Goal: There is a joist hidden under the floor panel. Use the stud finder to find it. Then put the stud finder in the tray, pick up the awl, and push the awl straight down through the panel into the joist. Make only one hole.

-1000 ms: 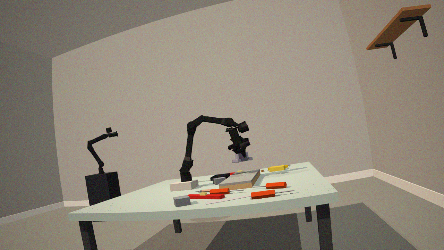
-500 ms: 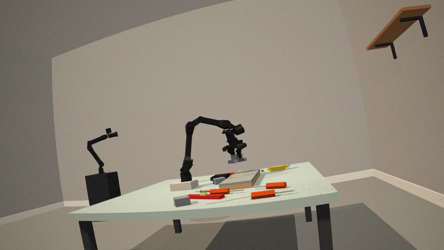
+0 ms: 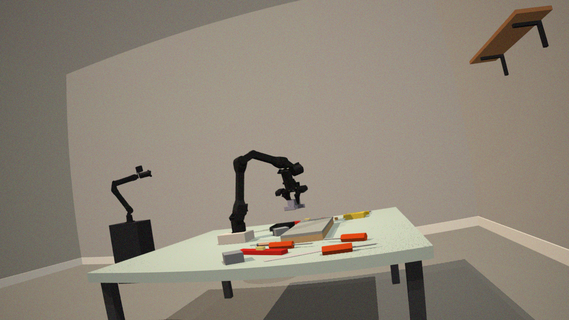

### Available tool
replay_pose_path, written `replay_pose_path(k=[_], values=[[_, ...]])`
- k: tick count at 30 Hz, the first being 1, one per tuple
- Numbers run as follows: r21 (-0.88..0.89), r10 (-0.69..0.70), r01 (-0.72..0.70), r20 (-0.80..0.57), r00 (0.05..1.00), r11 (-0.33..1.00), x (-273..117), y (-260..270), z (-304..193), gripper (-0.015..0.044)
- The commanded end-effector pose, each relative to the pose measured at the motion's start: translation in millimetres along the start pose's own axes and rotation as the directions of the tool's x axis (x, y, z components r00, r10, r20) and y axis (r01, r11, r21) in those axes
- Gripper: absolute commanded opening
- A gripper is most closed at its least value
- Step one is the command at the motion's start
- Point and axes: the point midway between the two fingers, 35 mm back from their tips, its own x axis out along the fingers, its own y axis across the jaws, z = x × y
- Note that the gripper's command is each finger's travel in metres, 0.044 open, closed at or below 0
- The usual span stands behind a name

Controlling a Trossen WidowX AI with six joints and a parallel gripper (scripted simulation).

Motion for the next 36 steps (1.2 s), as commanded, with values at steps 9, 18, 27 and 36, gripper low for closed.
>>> replay_pose_path(k=[9,18,27,36], values=[[-0.201,0.062,-0.06,0.006,0.998,0.978,8,79,18,0.0],[-0.286,0.092,-0.088,0.002,0.996,0.954,10,114,20,0.0],[-0.286,0.092,-0.088,0.002,0.996,0.954,22,113,19,0.0],[-0.286,0.092,-0.088,0.002,0.996,0.954,39,113,16,0.0]])
